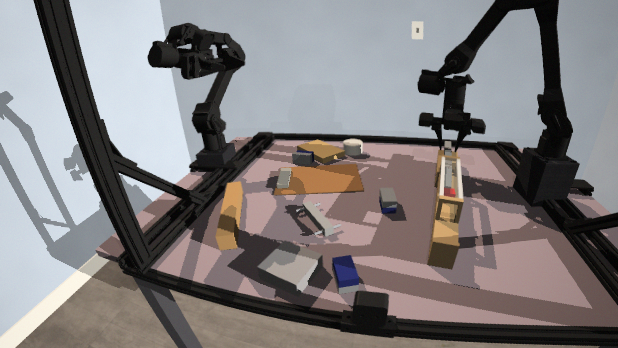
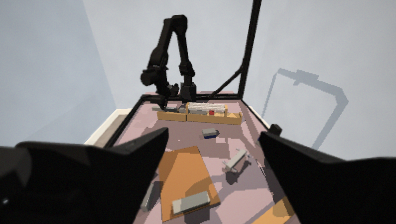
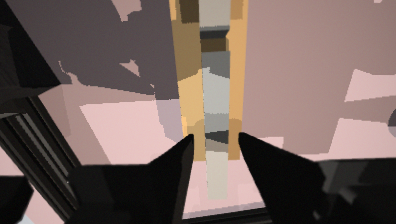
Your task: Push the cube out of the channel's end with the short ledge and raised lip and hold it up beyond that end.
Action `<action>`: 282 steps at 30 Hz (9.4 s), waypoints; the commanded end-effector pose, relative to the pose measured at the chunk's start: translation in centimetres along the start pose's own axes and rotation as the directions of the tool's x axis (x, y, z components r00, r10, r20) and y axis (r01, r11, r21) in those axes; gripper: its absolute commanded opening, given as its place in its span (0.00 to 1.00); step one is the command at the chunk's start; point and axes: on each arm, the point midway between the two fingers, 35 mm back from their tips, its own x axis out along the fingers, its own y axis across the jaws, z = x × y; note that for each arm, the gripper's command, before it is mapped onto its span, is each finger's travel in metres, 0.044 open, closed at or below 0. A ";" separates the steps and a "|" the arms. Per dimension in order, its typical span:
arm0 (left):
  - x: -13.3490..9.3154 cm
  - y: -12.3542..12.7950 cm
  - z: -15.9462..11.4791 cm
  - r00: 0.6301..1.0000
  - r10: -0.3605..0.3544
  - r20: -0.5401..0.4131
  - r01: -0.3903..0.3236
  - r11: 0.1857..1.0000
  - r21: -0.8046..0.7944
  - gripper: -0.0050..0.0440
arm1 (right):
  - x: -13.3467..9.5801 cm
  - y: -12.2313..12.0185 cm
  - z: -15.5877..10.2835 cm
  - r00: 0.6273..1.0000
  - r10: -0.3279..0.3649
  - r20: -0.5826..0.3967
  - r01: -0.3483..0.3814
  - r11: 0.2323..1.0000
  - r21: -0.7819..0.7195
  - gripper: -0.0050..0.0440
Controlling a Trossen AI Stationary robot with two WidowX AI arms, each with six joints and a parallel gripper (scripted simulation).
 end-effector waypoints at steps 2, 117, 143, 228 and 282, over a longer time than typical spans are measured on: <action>0.0 0.0 0.0 1.000 -0.001 0.001 0.001 1.000 -0.003 0.92 | -0.1 0.0 0.0 1.000 -0.001 0.000 0.001 1.000 -0.001 0.51; 0.0 0.0 0.0 1.000 -0.001 0.001 0.001 1.000 -0.003 0.92 | 0.5 -0.2 -6.5 1.000 -0.001 -0.002 0.001 1.000 0.002 0.24; 0.0 0.0 0.0 1.000 -0.001 0.001 0.001 1.000 -0.003 0.92 | 0.5 0.2 -4.1 1.000 0.007 0.003 -0.007 1.000 -0.003 0.18; 0.0 0.0 0.0 1.000 -0.001 0.001 0.001 1.000 -0.003 0.92 | 0.4 0.2 7.2 1.000 0.008 0.004 -0.008 1.000 -0.004 0.18; 0.0 0.0 0.0 1.000 -0.001 0.001 0.001 1.000 -0.003 0.92 | -7.3 0.4 8.4 1.000 0.007 0.003 -0.007 1.000 -0.014 0.51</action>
